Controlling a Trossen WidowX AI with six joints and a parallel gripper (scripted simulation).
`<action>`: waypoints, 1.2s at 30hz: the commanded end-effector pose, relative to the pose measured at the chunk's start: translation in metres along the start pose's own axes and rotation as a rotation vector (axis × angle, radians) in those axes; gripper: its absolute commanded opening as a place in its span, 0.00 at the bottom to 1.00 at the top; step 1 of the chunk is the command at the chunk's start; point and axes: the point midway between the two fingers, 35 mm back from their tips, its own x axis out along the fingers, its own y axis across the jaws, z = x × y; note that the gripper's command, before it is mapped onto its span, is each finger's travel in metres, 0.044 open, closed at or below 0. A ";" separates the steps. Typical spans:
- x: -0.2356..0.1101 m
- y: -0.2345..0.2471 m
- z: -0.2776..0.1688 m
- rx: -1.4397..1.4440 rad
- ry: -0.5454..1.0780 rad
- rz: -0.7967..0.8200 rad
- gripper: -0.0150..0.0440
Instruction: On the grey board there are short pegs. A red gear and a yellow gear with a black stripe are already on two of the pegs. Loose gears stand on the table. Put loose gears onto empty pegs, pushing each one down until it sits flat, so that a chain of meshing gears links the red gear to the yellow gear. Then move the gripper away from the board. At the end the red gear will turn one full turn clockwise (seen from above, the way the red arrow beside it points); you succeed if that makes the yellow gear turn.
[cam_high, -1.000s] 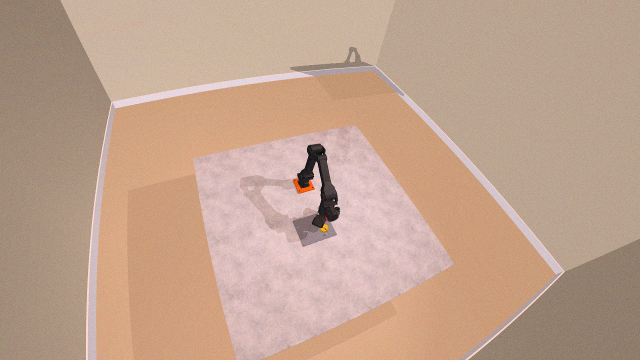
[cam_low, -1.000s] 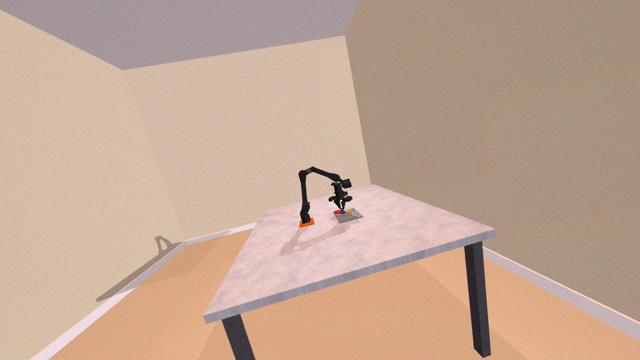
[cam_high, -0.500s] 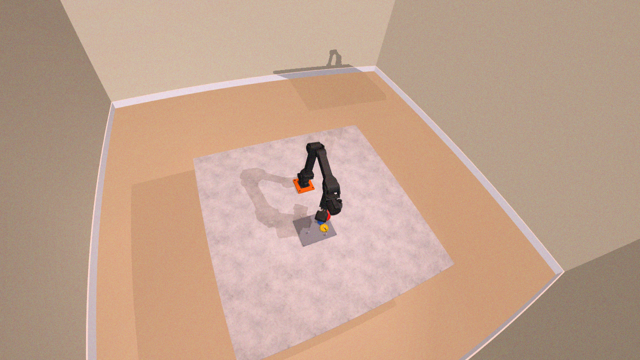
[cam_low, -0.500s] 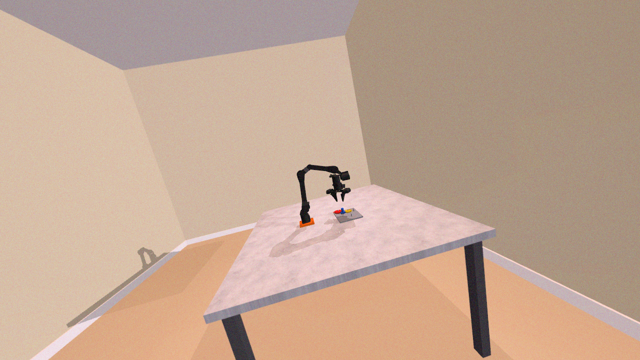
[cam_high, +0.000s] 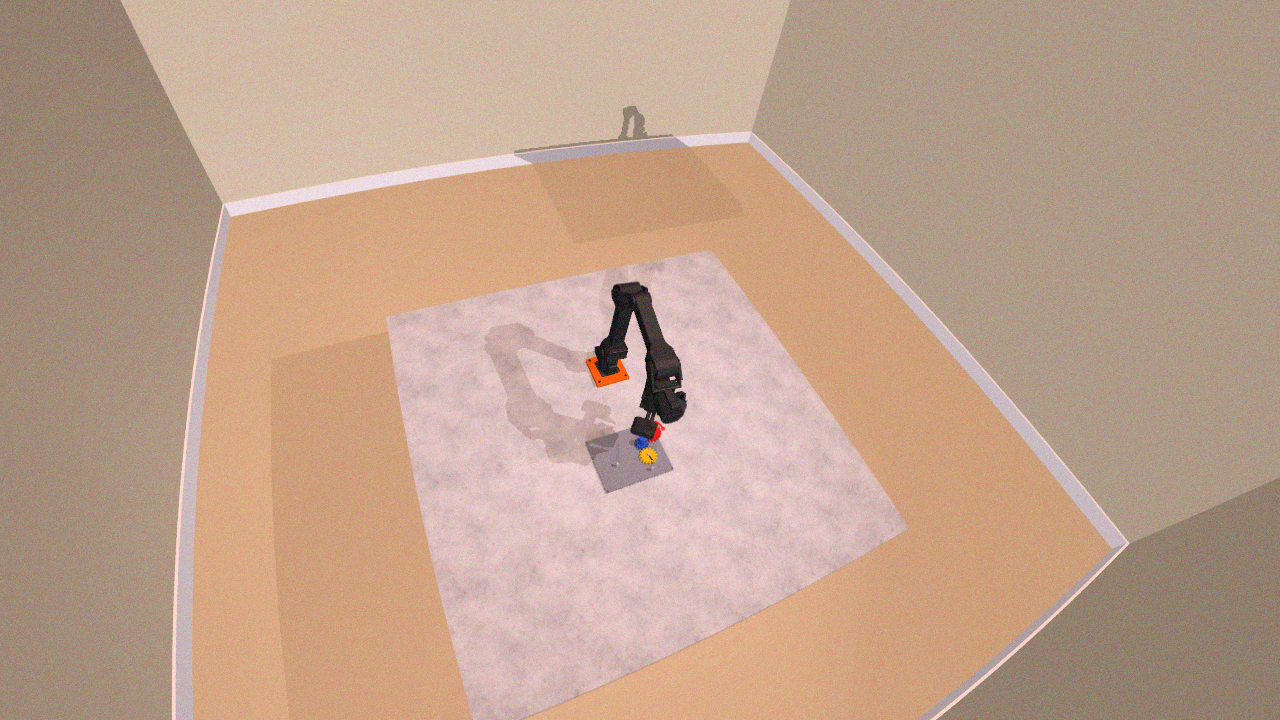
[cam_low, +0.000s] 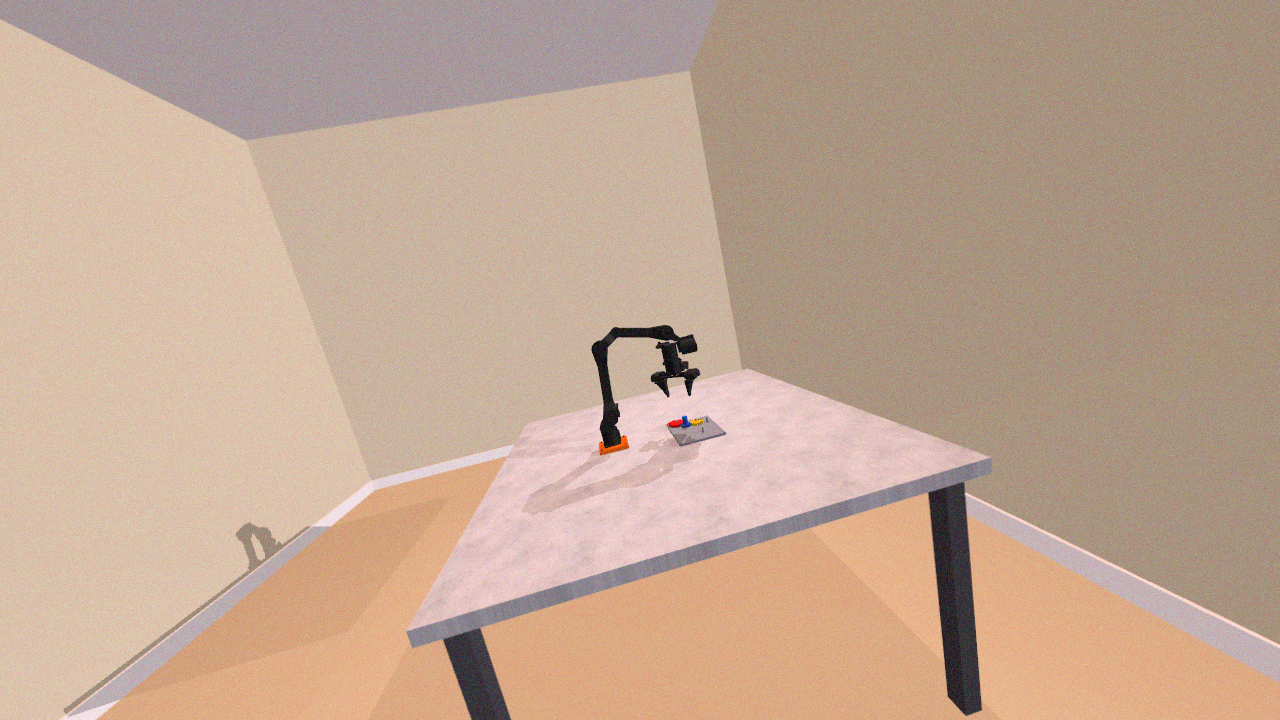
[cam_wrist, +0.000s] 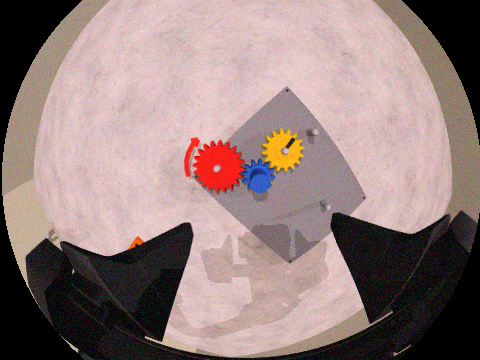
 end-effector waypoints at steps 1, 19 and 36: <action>0.000 0.000 0.000 -0.001 0.001 0.001 1.00; 0.000 0.000 0.000 -0.001 0.001 0.001 1.00; -0.003 0.012 0.016 -0.001 0.001 0.002 1.00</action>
